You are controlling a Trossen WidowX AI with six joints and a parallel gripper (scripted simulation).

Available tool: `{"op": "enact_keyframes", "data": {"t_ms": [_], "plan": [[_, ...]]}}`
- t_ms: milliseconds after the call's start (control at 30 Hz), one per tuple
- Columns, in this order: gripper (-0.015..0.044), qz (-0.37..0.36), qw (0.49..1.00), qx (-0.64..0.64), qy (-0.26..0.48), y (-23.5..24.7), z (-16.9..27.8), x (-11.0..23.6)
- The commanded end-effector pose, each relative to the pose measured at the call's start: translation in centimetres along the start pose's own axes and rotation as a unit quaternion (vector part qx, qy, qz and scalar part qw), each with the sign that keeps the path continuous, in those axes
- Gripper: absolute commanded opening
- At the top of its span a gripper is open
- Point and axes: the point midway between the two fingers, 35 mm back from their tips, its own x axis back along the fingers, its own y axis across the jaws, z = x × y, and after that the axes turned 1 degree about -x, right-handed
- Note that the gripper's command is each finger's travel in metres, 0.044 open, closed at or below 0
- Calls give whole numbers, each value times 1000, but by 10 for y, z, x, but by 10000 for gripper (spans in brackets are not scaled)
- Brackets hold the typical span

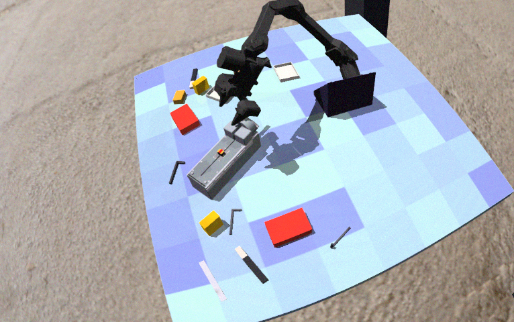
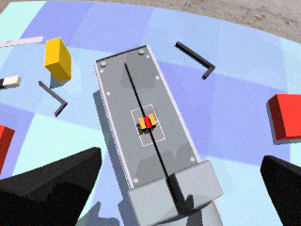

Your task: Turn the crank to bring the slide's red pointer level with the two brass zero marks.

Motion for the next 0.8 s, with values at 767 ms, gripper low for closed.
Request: {"op": "enact_keyframes", "data": {"t_ms": [767], "plan": [[440, 23, 1000, -16, 3, 11, 31, -51]]}}
